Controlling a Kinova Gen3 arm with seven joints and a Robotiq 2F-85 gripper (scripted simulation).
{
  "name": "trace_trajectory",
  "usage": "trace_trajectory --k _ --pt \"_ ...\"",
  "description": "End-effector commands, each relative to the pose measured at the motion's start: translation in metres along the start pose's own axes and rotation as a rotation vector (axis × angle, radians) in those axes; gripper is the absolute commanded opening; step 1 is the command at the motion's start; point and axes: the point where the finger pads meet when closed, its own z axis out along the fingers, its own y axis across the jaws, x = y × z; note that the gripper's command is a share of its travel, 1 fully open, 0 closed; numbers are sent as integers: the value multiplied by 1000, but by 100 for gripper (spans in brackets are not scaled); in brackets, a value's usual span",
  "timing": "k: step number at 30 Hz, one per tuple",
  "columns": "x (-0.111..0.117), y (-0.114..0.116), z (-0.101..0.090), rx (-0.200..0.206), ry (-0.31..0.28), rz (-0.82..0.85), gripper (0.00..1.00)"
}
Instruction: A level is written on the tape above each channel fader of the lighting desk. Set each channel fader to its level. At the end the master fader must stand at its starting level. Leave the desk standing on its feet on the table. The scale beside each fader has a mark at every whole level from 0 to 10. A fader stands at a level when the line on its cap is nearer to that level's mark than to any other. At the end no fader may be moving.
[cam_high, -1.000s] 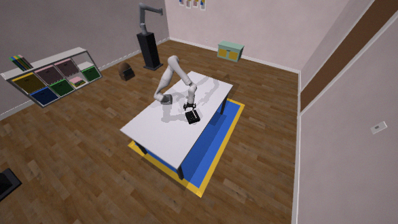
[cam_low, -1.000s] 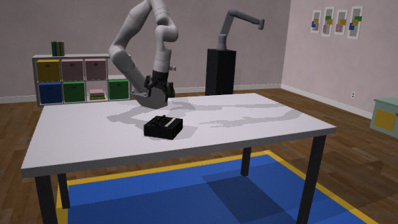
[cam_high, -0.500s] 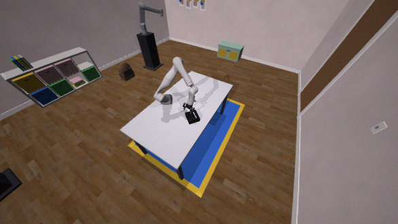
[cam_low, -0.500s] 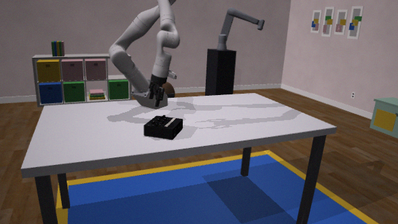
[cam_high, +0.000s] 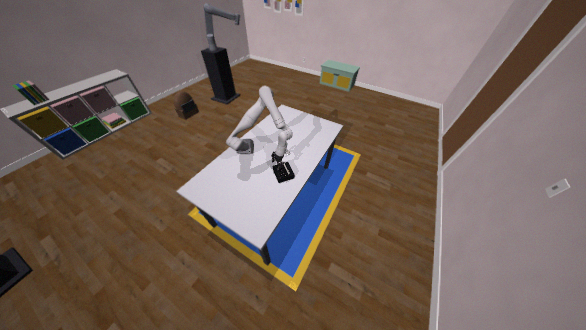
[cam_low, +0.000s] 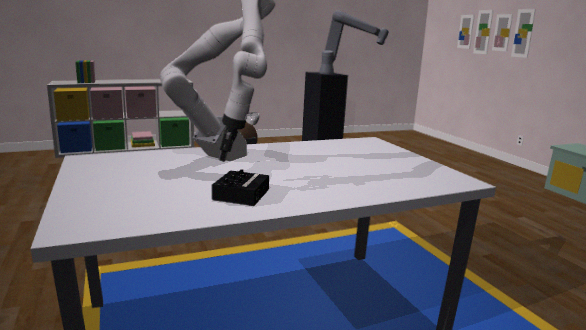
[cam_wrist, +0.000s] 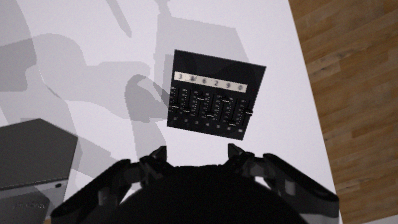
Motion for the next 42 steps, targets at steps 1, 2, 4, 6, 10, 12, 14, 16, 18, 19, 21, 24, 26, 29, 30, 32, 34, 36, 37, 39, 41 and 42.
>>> trace_trajectory --k 1,2,4,6,10,12,14,16,18,19,21,24,26,29,30,32,34,36,37,39,41,42 --pt "-1 0 5 -1 -14 86 100" --pt "-1 0 5 -1 -14 104 100" --pt "0 0 6 -2 -14 134 100" --pt "0 0 7 -3 -14 156 100" --pt "0 1 7 -3 -14 171 100" --pt "1 1 7 -4 -14 180 100" --pt "1 1 7 -4 -14 184 100" --pt "1 1 8 -4 -14 185 100" --pt "1 1 8 -4 -14 186 100" --pt "1 1 8 -4 -14 186 100" --pt "1 1 8 -4 -14 186 100" --pt "1 1 8 -4 -14 186 100" --pt "1 1 8 -4 -14 186 100" --pt "1 1 8 -4 -14 186 100" --pt "1 1 8 -4 -14 186 100" --pt "1 1 8 -4 -14 186 100" --pt "1 1 8 -4 -14 186 100" --pt "1 1 8 -4 -14 186 100" --pt "1 1 8 -4 -14 186 100" --pt "1 1 8 -4 -14 186 100" --pt "1 1 8 -4 -14 186 100" --pt "1 1 8 -4 -14 186 100"
